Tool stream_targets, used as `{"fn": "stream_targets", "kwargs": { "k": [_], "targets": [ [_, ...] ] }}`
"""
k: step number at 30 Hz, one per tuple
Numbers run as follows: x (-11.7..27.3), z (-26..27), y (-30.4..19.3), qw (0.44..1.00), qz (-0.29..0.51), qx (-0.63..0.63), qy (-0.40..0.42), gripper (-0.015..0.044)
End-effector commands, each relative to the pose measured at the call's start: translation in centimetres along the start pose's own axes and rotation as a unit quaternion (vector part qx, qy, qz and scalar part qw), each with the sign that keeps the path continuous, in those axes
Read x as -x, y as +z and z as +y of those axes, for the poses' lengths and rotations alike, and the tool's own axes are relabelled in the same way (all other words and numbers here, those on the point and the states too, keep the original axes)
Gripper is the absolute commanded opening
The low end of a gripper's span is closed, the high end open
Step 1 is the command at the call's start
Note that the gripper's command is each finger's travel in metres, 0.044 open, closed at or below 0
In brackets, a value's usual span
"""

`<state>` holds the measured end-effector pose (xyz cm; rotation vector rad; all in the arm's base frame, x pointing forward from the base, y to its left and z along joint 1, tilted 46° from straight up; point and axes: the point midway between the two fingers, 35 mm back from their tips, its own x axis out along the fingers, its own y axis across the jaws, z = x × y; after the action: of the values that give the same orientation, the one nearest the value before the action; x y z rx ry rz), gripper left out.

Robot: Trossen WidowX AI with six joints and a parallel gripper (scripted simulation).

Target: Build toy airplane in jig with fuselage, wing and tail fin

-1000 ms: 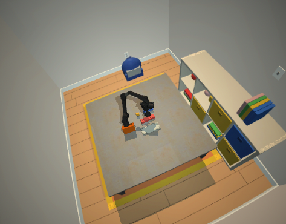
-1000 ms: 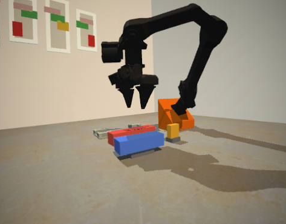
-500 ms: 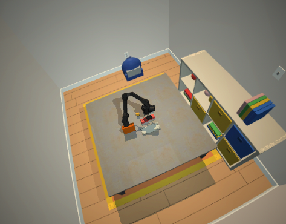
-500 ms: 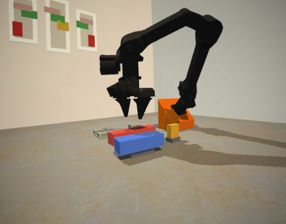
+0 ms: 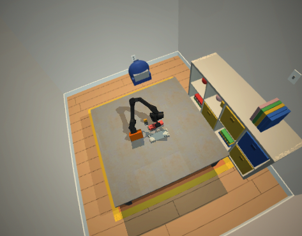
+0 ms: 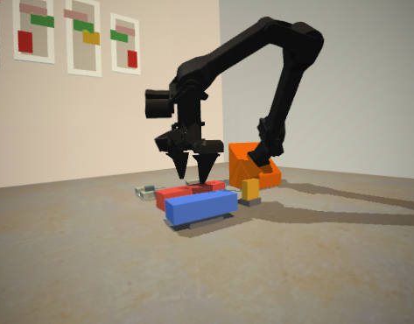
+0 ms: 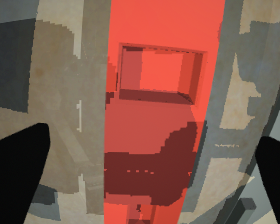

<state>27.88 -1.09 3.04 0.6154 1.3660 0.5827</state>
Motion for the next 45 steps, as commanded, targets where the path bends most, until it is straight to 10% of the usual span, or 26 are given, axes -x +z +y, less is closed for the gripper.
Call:
{"fn": "stream_targets", "kwargs": {
  "k": [1, 26, 36, 45],
  "targets": [
    [-0.8, 0.0, -0.2, 1.0, 0.002, -0.005, 0.003, 0.044],
    [-4.5, 0.2, -0.3, 1.0, 0.002, -0.005, 0.004, 0.044],
    [-4.5, 0.2, -0.3, 1.0, 0.002, -0.005, 0.004, 0.0177],
    [-4.4, 0.1, -0.3, 1.0, 0.002, -0.005, 0.004, 0.0059]
  ]
}}
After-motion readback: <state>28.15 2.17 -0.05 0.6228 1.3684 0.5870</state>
